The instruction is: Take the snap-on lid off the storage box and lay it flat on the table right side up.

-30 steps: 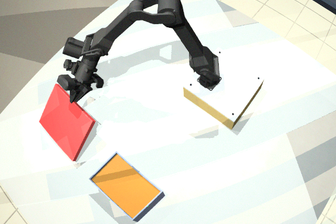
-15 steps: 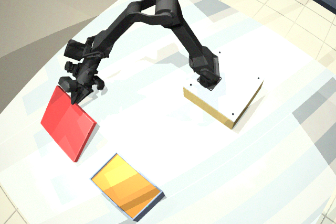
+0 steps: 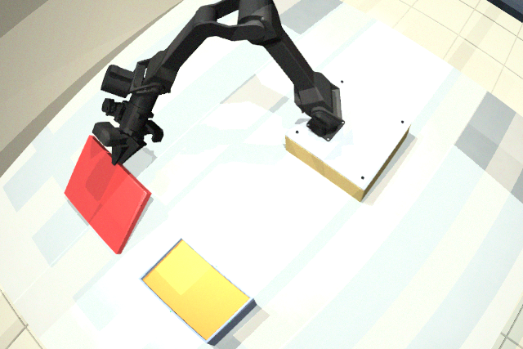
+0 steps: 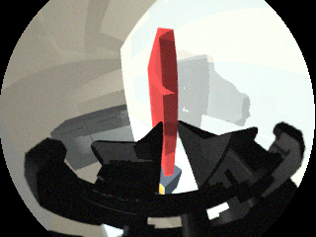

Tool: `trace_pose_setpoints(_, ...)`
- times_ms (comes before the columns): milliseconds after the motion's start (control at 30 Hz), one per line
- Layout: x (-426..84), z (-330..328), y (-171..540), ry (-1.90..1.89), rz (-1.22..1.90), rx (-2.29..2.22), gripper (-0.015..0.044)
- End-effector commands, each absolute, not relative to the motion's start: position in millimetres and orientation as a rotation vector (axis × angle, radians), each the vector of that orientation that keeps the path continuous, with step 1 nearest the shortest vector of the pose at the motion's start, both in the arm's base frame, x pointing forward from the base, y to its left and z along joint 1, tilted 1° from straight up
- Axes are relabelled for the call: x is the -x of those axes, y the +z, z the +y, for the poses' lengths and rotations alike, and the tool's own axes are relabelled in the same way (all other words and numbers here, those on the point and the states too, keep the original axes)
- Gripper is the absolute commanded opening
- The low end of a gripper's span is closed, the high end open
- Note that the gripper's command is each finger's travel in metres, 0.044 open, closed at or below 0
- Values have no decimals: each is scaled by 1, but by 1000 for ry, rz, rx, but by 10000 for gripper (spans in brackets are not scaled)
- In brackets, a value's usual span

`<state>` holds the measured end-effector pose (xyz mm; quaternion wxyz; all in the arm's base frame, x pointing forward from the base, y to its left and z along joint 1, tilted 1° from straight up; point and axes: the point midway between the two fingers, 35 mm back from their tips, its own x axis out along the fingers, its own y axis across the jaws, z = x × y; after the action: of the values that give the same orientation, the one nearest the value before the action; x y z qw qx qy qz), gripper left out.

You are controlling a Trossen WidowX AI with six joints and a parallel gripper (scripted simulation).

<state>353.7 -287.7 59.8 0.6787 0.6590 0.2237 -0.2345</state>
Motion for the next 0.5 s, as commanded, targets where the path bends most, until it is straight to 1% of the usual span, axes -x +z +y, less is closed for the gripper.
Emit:
trace_pose_setpoints(0, -354, -287, 53, -527, 506, -1488, 0)
trace_pose_setpoints(467, -354, -287, 42, -527, 506, -1488, 0)
